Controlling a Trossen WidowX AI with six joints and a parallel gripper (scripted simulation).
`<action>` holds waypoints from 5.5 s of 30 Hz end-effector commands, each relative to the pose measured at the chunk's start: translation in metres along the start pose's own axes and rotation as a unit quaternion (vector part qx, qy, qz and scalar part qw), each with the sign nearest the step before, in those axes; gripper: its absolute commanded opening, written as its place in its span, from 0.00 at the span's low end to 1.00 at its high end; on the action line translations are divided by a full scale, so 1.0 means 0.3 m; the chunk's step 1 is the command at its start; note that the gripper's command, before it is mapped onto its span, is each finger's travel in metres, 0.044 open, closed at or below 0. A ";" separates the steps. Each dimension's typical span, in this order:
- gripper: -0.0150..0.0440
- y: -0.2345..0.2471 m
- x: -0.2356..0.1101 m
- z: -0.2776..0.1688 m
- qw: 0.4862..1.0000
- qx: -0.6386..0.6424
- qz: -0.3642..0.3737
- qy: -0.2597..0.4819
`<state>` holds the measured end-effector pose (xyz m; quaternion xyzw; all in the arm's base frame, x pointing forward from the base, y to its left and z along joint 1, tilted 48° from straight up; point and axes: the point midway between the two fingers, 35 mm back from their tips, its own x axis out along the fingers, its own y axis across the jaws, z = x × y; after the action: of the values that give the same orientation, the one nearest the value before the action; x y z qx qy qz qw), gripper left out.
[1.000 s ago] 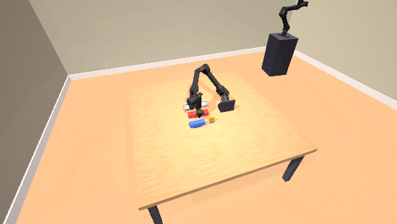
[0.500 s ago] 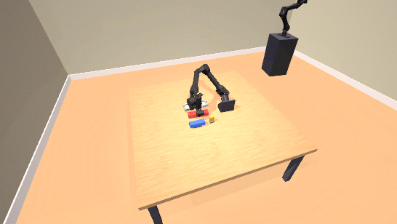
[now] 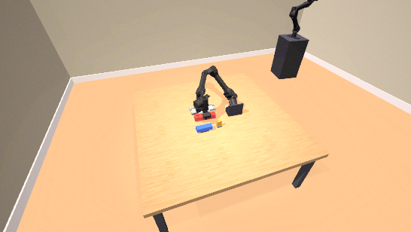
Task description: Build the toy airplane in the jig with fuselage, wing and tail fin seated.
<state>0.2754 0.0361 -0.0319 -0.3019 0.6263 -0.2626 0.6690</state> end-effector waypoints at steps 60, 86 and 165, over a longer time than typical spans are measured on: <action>0.25 -0.227 -0.255 0.029 1.000 -0.021 0.012 -0.003; 0.34 -0.442 -0.139 -0.003 0.999 -0.042 -0.001 -0.001; 1.00 -0.447 -0.012 0.000 0.999 -0.038 0.001 -0.001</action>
<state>0.2786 -0.0524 0.0685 -0.3274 0.6360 -0.2372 0.6573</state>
